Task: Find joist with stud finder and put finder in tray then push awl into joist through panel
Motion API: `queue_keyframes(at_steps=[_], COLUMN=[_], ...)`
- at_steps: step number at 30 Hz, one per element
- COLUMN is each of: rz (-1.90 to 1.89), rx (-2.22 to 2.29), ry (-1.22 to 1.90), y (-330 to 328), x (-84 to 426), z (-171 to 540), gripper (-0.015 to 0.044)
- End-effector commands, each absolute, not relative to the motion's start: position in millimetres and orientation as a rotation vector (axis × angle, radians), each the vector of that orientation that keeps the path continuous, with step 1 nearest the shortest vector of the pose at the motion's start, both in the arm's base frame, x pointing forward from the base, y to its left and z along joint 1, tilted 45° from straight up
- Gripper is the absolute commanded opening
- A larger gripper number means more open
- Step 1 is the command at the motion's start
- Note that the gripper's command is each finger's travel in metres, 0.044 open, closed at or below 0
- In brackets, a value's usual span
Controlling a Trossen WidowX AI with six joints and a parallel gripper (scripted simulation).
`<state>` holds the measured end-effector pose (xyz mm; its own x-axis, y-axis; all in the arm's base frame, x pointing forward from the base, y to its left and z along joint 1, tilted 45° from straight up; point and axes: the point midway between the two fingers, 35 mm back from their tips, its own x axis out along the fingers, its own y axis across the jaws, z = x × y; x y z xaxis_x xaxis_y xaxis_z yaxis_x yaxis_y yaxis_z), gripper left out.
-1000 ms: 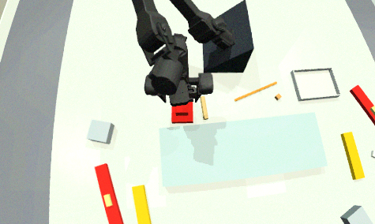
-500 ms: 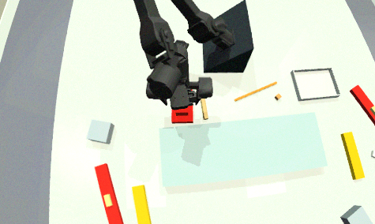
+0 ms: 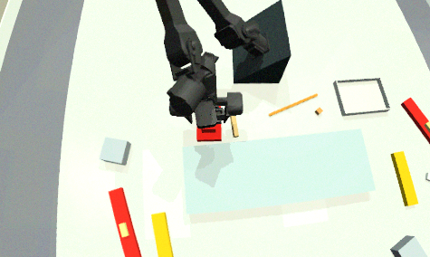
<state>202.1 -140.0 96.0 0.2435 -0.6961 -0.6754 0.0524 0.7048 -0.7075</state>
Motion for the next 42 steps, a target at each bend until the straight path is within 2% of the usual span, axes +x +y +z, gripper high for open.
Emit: queue_keyframes(at_steps=[1,4,34,40,42], rz=[-0.552,-0.552,-0.552,-0.546,-0.543], rx=[-0.637,-0.637,-0.637,-0.627,-0.622], ry=[1.239,1.239,1.239,1.244,1.246], y=[-142,-142,-142,-132,-126], x=[200,200,200,203,205], z=[90,90,90,98,103], gripper=[0.0440,0.0361,0.0161,0.0004,0.0000])
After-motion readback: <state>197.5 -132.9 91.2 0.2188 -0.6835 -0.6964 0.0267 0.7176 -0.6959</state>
